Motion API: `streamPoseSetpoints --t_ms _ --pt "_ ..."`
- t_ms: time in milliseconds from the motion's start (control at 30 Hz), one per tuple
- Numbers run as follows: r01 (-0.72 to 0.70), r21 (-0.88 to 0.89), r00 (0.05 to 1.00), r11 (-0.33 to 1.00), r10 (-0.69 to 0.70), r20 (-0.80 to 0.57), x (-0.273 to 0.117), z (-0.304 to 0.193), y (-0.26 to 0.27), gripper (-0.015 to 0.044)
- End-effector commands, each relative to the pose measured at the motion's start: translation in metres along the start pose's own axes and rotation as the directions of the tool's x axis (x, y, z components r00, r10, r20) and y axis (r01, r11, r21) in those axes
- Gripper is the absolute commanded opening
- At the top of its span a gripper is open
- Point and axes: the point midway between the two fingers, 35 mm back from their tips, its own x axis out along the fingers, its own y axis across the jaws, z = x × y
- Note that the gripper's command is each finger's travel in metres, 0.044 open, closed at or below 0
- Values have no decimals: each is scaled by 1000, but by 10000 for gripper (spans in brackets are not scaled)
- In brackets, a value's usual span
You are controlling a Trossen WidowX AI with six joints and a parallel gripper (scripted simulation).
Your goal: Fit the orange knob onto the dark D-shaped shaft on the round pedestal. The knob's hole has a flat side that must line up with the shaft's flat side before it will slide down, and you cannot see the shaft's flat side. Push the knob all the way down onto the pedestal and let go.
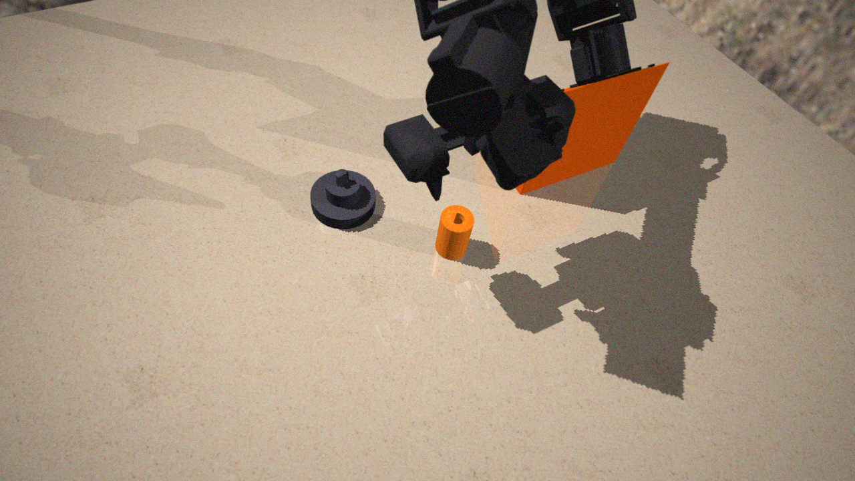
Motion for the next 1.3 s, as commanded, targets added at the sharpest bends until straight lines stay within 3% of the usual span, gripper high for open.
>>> streamPoseSetpoints --t_ms 0,233,400,600,800,1267 --pt "31 13 999 999 -30 -43 -4 -1 -5 440" --pt "31 28 999 999 -30 -43 -4 -1 -5 440" --pt "46 433 999 900 -30 -43 -3 -1 -5 440" --pt "52 859 999 510 -30 -43 -2 -1 -5 440" --pt "43 999 999 18 -30 -43 -2 -1 -5 440" --pt "43 999 999 3 -30 -43 -2 -1 -5 440"
